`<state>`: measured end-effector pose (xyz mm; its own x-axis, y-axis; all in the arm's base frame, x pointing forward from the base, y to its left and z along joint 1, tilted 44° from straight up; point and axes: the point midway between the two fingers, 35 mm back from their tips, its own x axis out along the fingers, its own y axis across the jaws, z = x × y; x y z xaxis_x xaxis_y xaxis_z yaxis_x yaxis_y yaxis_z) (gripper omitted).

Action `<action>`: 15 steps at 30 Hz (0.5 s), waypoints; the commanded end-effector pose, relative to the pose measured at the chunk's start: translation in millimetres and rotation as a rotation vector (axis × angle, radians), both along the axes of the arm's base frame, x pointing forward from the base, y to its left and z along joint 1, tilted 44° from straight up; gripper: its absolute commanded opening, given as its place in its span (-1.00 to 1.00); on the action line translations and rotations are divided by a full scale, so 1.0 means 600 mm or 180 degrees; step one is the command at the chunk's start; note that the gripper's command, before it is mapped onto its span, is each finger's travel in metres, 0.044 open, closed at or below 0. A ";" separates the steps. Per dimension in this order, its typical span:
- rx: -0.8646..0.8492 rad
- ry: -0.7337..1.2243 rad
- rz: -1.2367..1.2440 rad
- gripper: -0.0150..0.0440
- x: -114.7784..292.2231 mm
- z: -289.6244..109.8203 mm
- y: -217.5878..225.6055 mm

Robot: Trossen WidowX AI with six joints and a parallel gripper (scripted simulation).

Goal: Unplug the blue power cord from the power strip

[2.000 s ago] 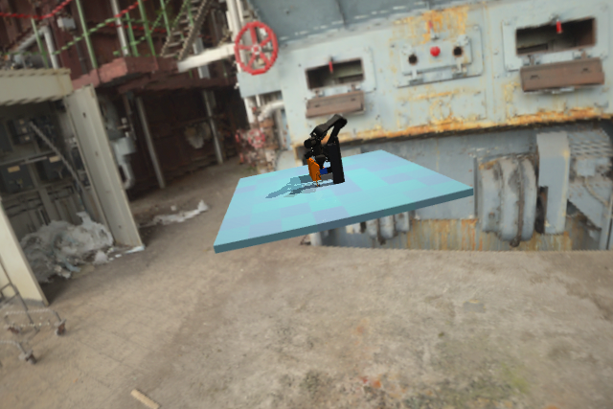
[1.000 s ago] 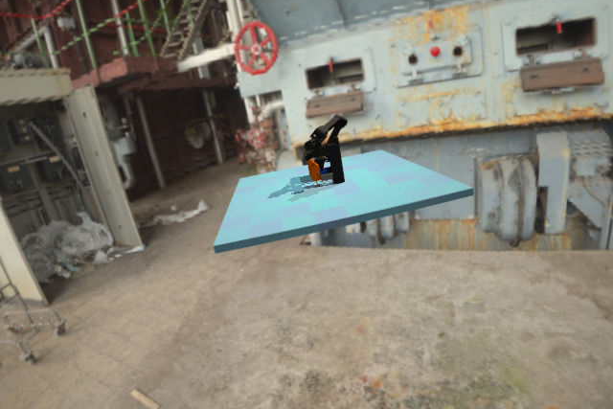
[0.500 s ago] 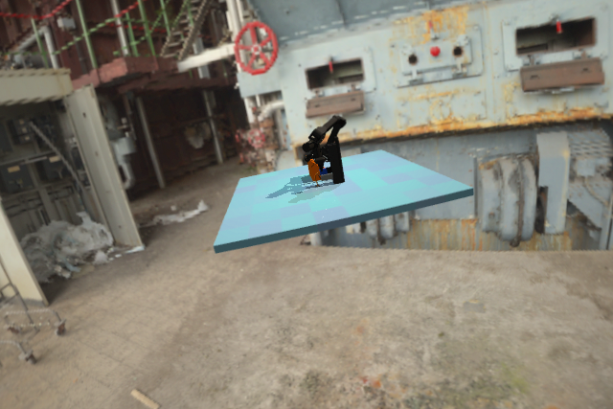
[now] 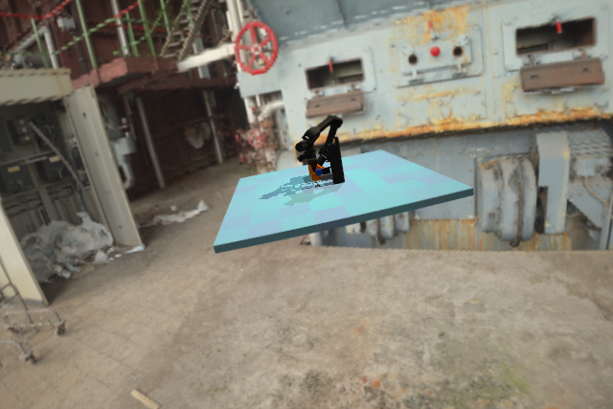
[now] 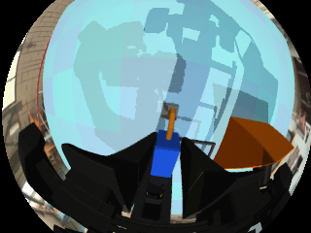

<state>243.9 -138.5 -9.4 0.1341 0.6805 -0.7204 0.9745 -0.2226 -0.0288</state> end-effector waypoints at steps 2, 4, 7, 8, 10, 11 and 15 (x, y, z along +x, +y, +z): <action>-0.0030 -0.0005 -0.0029 -0.49 -0.008 -0.007 -0.020; -0.0021 -0.0006 -0.0031 -0.31 -0.005 -0.005 -0.011; -0.0017 -0.0007 -0.0032 -0.05 -0.005 -0.004 -0.007; -0.0017 -0.0007 -0.0032 0.04 -0.005 -0.004 -0.007; -0.0017 -0.0007 -0.0032 0.22 -0.005 -0.004 -0.007; -0.0017 -0.0007 -0.0032 0.31 -0.005 -0.004 -0.007; -0.0017 -0.0007 -0.0032 0.67 -0.005 -0.004 -0.007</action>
<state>240.9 -142.7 -11.8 0.1410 0.6756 -0.7236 0.9732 -0.2287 -0.0239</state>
